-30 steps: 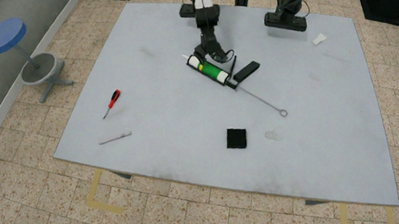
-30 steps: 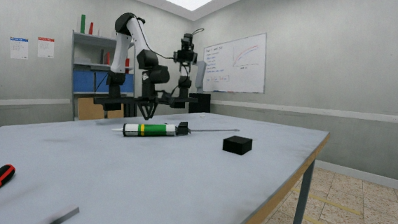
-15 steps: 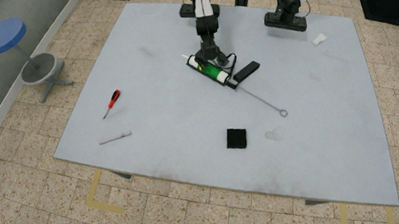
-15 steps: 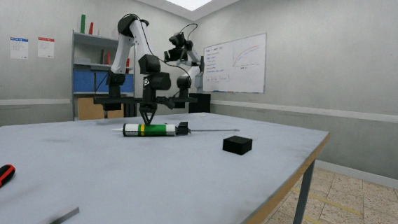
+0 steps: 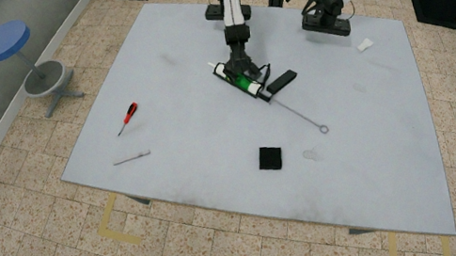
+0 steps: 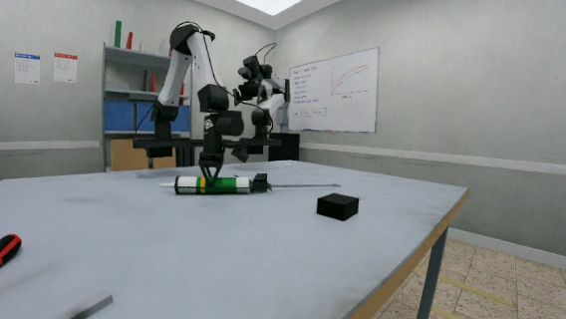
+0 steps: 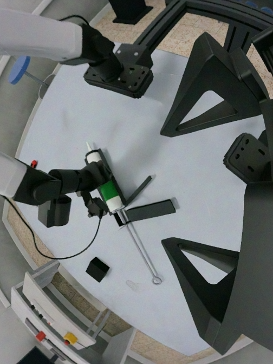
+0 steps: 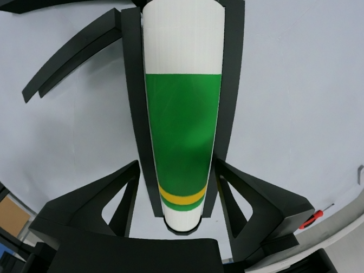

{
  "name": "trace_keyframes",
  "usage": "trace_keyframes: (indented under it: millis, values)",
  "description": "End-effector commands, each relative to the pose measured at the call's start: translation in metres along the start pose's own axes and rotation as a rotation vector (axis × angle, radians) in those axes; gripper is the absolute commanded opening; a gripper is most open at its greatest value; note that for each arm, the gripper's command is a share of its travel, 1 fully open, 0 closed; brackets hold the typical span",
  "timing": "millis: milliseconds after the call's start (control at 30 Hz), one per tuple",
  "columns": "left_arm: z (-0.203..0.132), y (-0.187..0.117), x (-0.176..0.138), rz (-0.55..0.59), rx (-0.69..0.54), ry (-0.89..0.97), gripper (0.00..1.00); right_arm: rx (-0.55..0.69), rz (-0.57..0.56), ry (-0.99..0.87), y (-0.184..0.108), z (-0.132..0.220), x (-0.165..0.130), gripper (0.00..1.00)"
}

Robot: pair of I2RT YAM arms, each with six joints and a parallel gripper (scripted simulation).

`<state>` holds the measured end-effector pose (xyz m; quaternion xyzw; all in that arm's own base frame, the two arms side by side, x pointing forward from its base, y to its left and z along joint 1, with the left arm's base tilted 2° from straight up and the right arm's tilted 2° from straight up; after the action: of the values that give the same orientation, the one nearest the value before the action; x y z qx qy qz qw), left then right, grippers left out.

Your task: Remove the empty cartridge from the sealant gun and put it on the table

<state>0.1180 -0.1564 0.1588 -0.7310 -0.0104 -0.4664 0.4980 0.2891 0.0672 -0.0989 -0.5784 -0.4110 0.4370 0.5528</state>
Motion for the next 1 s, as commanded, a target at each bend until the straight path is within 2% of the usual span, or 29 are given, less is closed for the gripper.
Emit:
trace_keyframes:
  millis: [0,33,67,133,167,433,500,567,600,633,700,800,967]
  values:
    - [0.001,0.009,0.005,-0.028,0.008,0.000,1.00,-0.024,-0.037,-0.003,0.003,-0.011,0.010,0.74]
    - [0.001,0.011,0.004,-0.027,0.007,0.003,1.00,-0.020,-0.035,-0.004,0.006,-0.009,0.009,0.74]
    - [0.001,0.014,0.002,-0.027,0.007,0.006,1.00,-0.019,-0.034,-0.004,0.006,-0.008,0.009,0.66]
    - [0.001,0.014,0.002,-0.027,0.007,0.006,1.00,-0.019,-0.034,-0.004,0.006,-0.008,0.009,0.66]
    - [0.000,0.016,0.002,-0.029,0.002,0.009,1.00,-0.028,-0.039,-0.003,0.003,-0.010,0.010,0.59]
    - [0.000,0.032,-0.006,-0.036,-0.003,0.037,1.00,-0.030,-0.041,-0.007,0.001,-0.008,0.007,0.37]
    - [0.000,0.035,-0.007,-0.040,-0.005,0.044,1.00,-0.029,-0.040,-0.007,0.002,-0.007,0.006,0.14]
    - [0.000,0.038,-0.008,-0.044,-0.006,0.051,1.00,-0.040,-0.060,-0.013,-0.001,-0.009,0.009,0.37]
    - [0.000,0.040,-0.008,-0.047,-0.008,0.056,1.00,-0.048,-0.082,-0.020,-0.003,-0.011,0.013,0.40]
    - [-0.001,0.041,-0.008,-0.052,-0.010,0.061,1.00,-0.064,-0.119,-0.029,-0.007,-0.015,0.017,0.40]
    - [-0.001,0.041,-0.008,-0.052,-0.010,0.061,1.00,-0.064,-0.119,-0.029,-0.007,-0.015,0.017,0.40]
    - [-0.002,0.045,-0.008,-0.065,-0.017,0.074,1.00,-0.101,-0.259,-0.053,-0.021,-0.017,0.023,0.40]
    - [-0.003,0.048,-0.006,-0.089,-0.026,0.090,1.00,-0.094,-0.259,-0.020,-0.027,-0.007,0.005,0.40]
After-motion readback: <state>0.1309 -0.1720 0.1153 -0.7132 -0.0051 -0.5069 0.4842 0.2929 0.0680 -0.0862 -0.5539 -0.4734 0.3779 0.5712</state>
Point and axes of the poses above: on each arm, the point where the finger pads meet when closed, its own y axis out along the fingers, its own z axis across the jaws, x = y × z, the point moved 1 cm from there along -y, back along the fingers, and after that the axes turned 14 degrees about -y, right-handed, at the moved point
